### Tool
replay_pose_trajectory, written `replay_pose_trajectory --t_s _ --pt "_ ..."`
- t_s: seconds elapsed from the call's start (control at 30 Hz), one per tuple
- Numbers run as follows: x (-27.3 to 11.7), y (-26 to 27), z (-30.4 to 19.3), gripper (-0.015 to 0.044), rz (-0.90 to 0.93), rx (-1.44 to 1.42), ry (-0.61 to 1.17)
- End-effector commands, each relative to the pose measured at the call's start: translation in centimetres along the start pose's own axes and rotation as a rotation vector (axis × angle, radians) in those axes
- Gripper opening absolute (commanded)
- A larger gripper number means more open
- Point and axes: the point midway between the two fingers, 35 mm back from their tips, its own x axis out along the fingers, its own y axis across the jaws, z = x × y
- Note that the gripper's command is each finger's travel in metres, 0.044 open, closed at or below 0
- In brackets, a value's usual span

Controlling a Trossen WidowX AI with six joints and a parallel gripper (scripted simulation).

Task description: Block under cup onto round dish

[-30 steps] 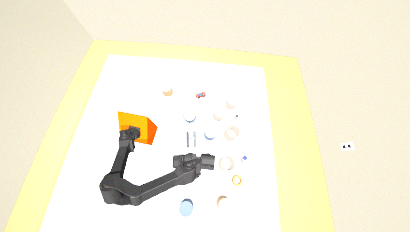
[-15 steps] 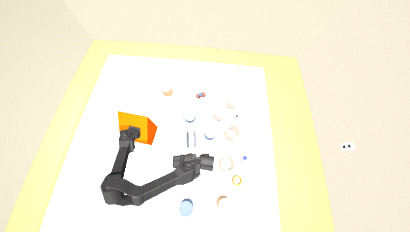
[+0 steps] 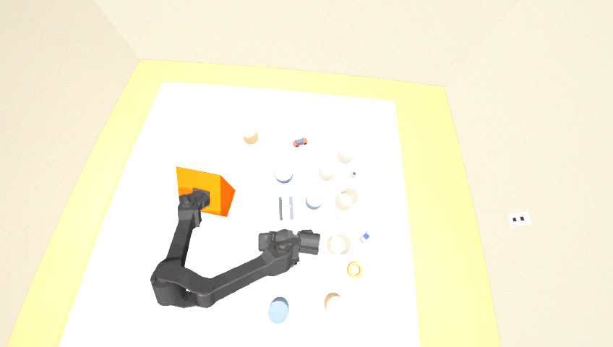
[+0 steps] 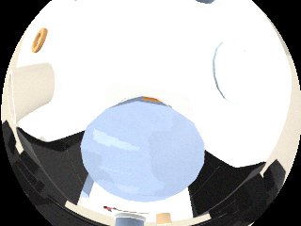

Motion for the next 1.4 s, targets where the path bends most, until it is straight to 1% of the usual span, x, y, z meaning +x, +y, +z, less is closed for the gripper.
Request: replay_pose_trajectory --t_s 0.0,0.07,1.37 --pt "-0.5 0.2 0.0 0.0052 0.004 0.004 -0.002" --pt "-0.8 0.3 0.0 0.0 0.004 0.004 -0.001" --pt "-5.7 0.8 -0.1 0.0 0.007 0.003 0.007"
